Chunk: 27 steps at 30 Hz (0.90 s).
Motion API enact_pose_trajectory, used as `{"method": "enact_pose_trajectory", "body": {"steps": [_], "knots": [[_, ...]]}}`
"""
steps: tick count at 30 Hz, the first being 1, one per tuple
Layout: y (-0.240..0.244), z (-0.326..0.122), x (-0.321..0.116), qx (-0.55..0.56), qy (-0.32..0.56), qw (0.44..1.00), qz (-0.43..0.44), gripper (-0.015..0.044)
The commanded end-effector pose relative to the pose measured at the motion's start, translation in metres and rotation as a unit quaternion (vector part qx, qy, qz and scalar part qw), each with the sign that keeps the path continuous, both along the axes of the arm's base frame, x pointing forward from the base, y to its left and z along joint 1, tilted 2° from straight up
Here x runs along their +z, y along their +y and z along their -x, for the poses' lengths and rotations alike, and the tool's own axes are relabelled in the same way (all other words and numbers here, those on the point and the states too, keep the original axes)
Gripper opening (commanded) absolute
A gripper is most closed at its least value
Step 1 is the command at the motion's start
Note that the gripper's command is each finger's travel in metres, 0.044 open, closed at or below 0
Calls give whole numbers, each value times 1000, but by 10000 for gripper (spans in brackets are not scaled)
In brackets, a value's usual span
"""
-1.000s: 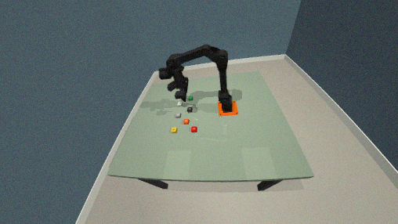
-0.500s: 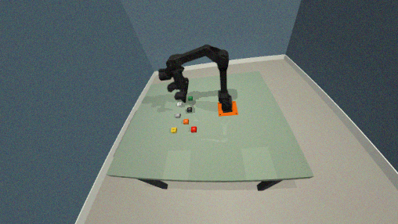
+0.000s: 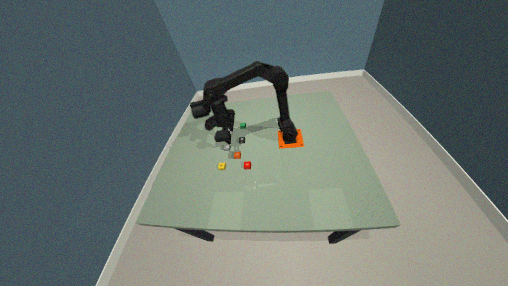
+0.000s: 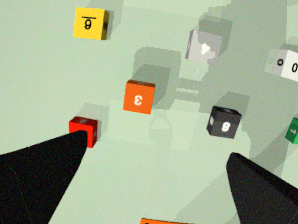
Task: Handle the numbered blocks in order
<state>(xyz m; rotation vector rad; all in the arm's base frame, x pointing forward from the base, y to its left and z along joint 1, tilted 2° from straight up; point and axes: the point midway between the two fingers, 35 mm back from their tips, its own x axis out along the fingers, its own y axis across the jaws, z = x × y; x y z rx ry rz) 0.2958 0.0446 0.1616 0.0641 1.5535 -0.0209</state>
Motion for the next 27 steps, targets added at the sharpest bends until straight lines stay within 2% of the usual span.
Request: {"method": "enact_pose_trajectory", "body": {"steps": [1,20,27], "knots": [[14,-3,0,-8,3,1000,-1,400],[16,-2,0,-8,2,1000,-1,400],[80,54,1,-8,4,1000,-4,400]]}}
